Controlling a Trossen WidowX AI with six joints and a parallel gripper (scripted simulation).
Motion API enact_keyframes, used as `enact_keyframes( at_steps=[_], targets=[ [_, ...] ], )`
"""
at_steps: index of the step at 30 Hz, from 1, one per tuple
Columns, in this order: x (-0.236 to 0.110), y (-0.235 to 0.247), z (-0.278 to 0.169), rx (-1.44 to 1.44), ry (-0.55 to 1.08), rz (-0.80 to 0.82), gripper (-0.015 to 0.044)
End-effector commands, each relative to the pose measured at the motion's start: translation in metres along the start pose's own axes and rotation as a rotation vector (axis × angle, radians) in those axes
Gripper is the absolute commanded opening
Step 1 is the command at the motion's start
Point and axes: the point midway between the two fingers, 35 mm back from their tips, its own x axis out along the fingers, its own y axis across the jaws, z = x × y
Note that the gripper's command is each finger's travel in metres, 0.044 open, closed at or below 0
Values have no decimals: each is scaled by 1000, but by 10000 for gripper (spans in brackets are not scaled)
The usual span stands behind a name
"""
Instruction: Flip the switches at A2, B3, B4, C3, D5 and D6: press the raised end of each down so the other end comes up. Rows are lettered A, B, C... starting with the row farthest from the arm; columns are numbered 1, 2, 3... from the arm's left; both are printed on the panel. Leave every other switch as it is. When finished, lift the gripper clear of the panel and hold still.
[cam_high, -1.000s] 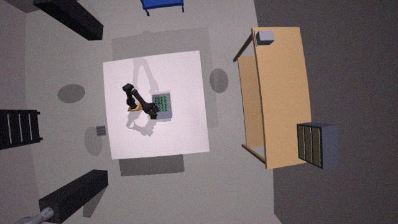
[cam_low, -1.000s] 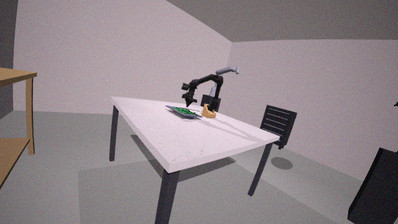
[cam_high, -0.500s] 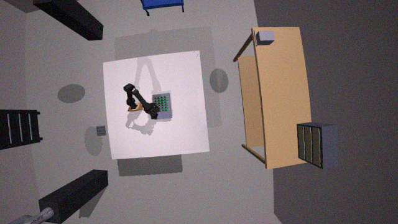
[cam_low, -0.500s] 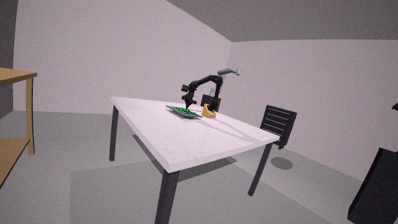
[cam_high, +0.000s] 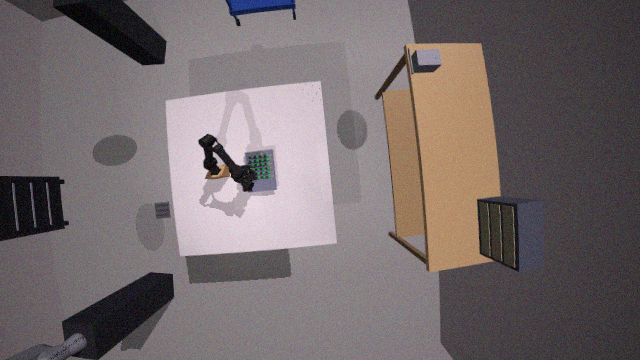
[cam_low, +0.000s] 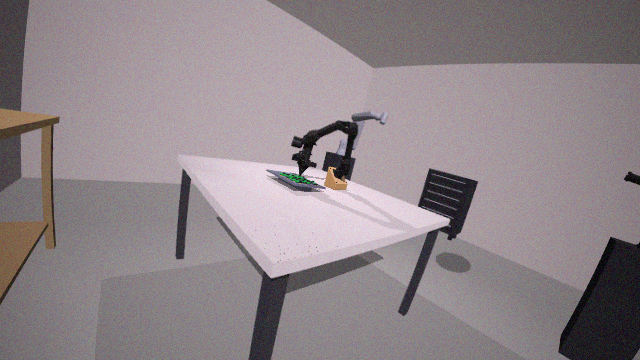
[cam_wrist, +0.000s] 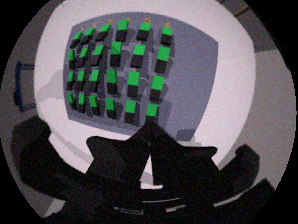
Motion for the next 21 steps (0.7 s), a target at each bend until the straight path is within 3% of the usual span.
enact_keyframes(
  at_steps=[1,21],
  targets=[
    [1,0,0,4,-2,3,0],
    [3,0,0,4,-3,3,0]
  ],
)
